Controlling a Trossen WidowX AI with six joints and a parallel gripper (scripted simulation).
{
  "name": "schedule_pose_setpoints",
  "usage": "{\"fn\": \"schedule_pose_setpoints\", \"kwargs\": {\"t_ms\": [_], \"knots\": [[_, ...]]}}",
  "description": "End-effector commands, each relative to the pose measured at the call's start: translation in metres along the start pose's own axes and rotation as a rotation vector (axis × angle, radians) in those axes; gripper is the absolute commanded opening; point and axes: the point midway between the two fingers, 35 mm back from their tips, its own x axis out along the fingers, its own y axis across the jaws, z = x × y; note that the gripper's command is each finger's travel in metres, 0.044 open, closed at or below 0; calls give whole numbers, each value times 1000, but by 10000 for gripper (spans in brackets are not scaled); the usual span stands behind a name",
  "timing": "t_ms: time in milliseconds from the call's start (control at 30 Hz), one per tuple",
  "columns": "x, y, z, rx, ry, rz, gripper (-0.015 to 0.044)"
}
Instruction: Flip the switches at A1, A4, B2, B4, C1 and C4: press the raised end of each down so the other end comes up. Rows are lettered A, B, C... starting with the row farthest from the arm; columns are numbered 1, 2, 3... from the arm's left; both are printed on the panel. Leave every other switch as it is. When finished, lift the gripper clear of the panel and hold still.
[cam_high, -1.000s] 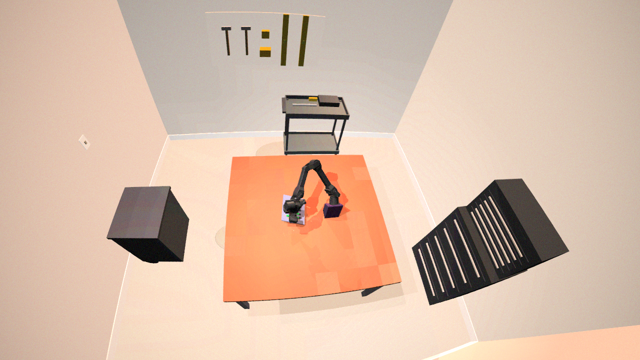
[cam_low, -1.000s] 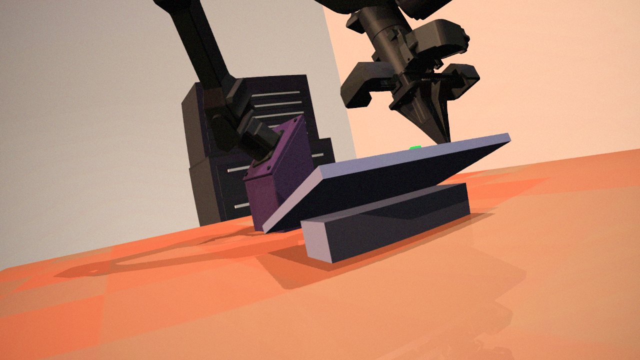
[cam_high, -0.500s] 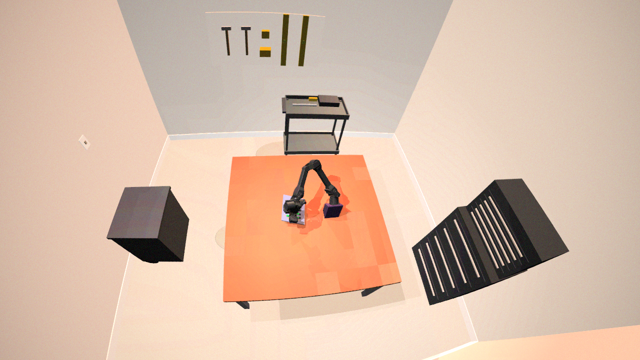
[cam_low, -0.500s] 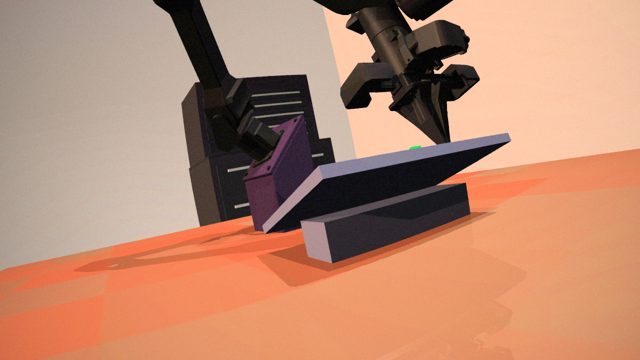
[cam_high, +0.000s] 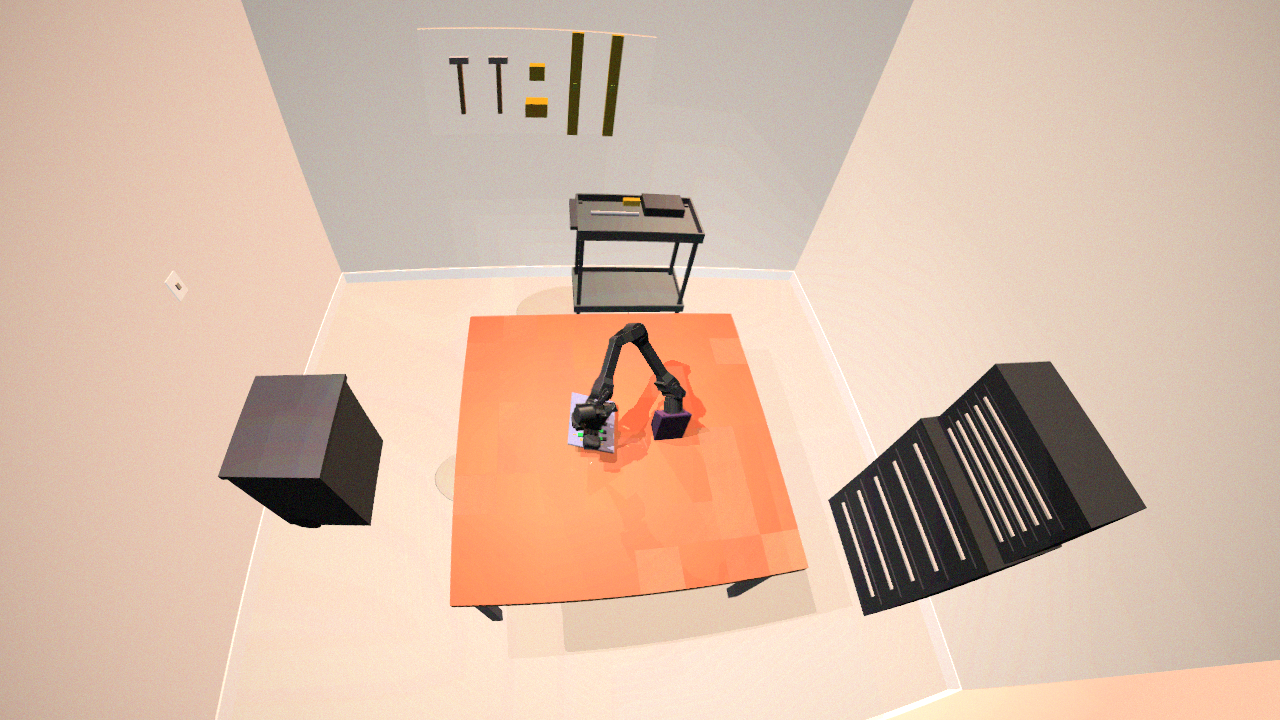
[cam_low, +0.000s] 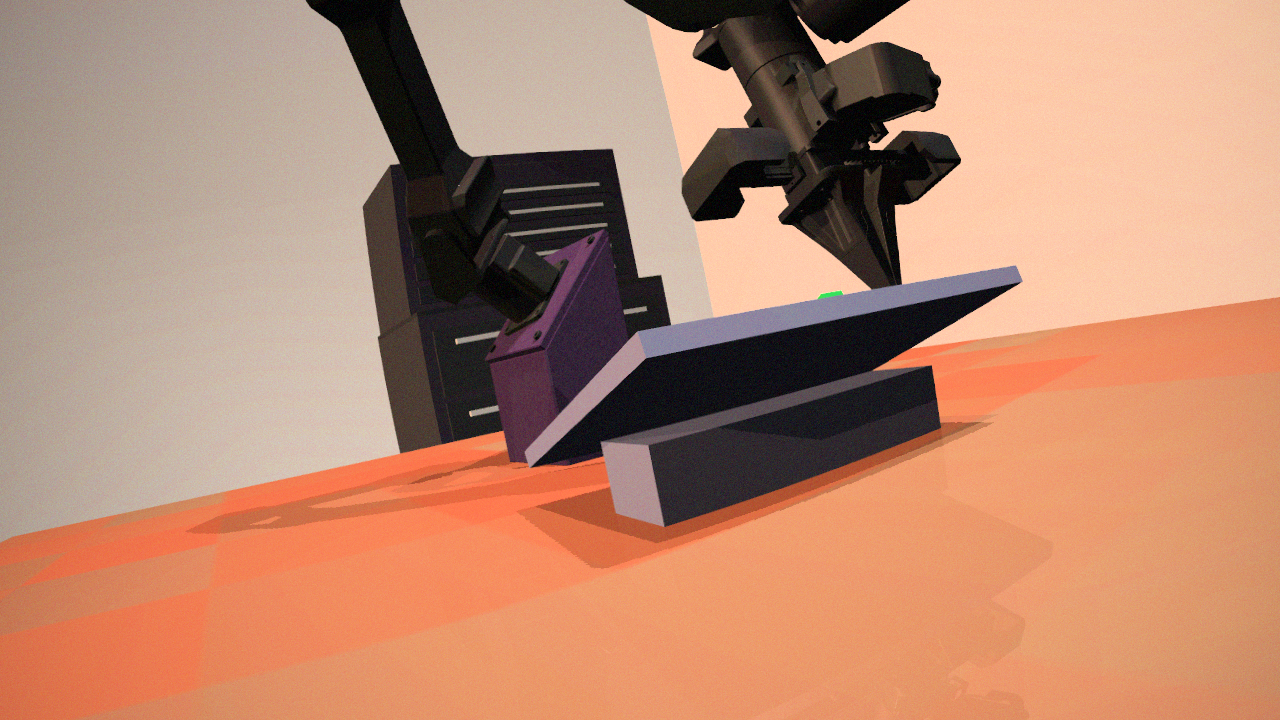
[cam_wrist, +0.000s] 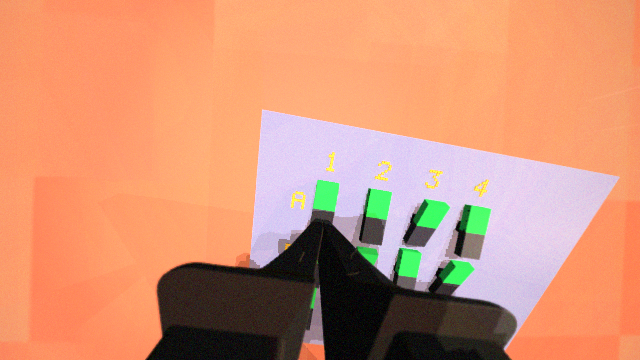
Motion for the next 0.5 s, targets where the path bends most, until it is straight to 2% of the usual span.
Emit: {"fn": "schedule_pose_setpoints", "kwargs": {"t_ms": [0,467], "knots": [[1,0,0,-7,-1,-4,0],[3,0,0,-7,-1,-4,0]]}}
